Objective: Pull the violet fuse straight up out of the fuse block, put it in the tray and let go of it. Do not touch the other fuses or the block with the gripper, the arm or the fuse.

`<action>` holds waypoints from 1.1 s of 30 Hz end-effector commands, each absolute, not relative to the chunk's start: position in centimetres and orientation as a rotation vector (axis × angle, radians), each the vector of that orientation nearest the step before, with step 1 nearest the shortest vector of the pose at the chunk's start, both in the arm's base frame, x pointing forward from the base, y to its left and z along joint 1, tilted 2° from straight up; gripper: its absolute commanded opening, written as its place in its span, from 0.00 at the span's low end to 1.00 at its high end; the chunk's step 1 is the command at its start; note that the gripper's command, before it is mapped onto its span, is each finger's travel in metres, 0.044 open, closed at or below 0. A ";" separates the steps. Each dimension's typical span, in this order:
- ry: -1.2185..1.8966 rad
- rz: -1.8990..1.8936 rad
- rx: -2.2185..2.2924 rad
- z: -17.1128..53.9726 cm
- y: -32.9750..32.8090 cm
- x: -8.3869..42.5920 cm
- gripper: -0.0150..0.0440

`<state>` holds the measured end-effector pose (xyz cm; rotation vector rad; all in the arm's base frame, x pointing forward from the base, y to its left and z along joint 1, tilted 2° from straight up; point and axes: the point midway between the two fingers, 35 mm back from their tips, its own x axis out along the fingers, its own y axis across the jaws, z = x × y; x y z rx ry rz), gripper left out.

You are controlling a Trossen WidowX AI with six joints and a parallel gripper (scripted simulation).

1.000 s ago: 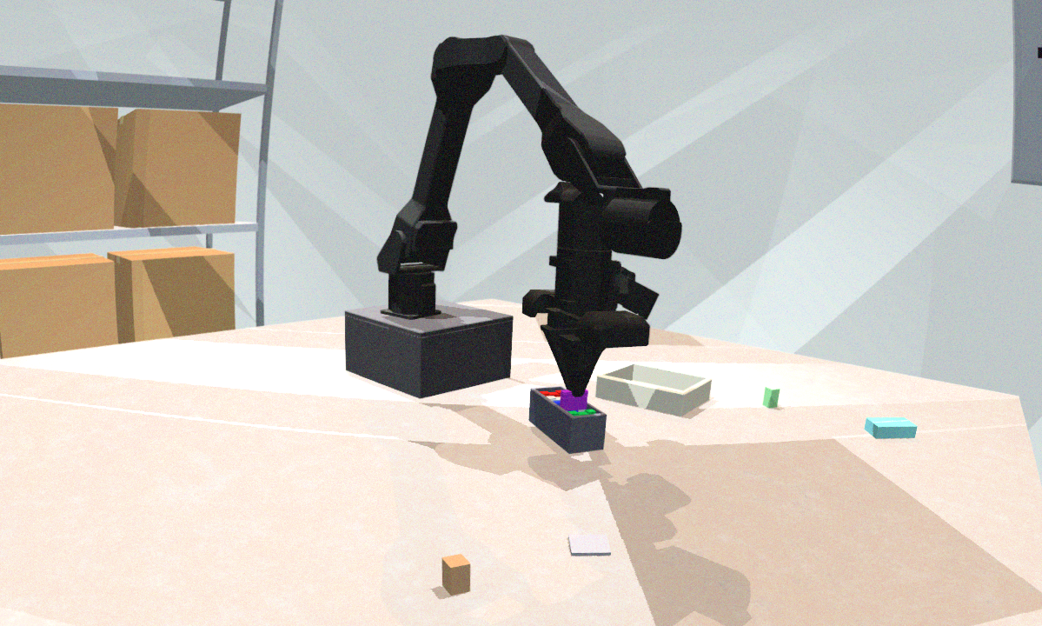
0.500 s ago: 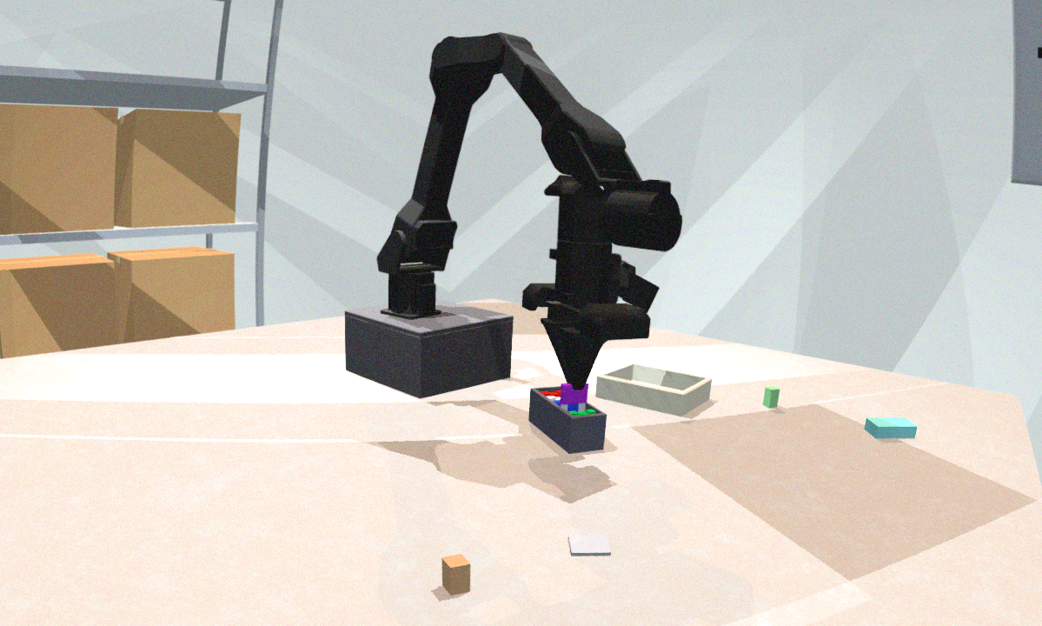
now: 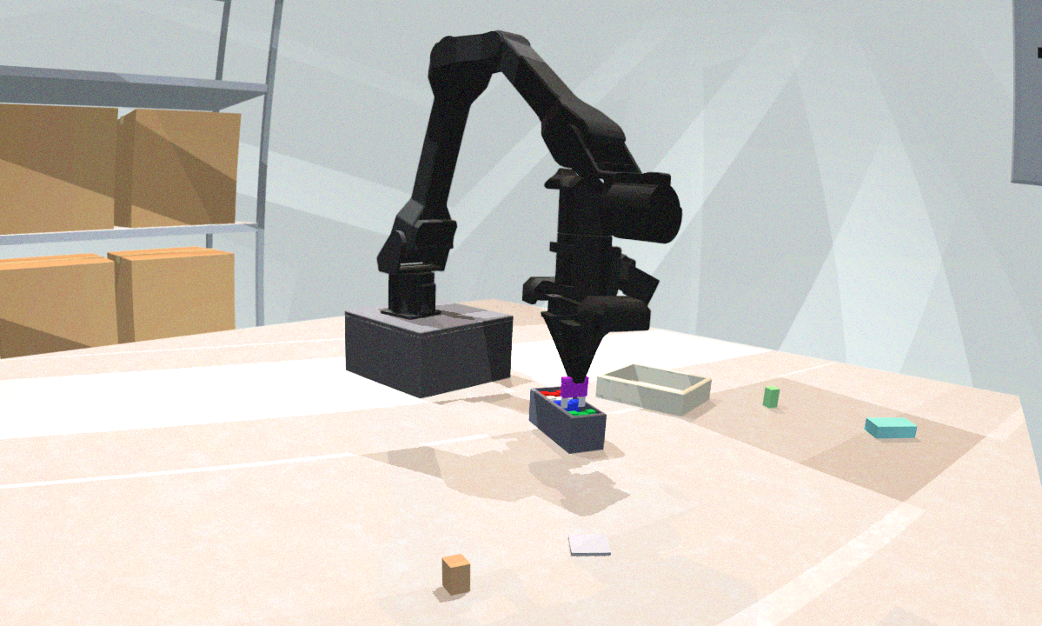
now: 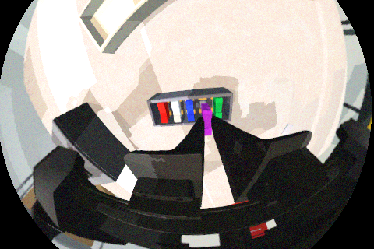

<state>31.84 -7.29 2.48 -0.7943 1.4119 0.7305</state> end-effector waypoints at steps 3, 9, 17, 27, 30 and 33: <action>1.412 0.725 -0.800 2.9 -7.4 31.9 0.25; 1.412 0.725 -0.800 3.2 -7.4 31.9 0.25; 1.412 0.725 -0.800 4.5 -7.3 31.9 0.25; 1.412 0.725 -0.800 5.3 -7.3 31.8 0.25; 1.411 0.725 -0.799 5.3 -6.5 32.1 0.25; 1.410 0.726 -0.798 5.3 -4.9 32.6 0.25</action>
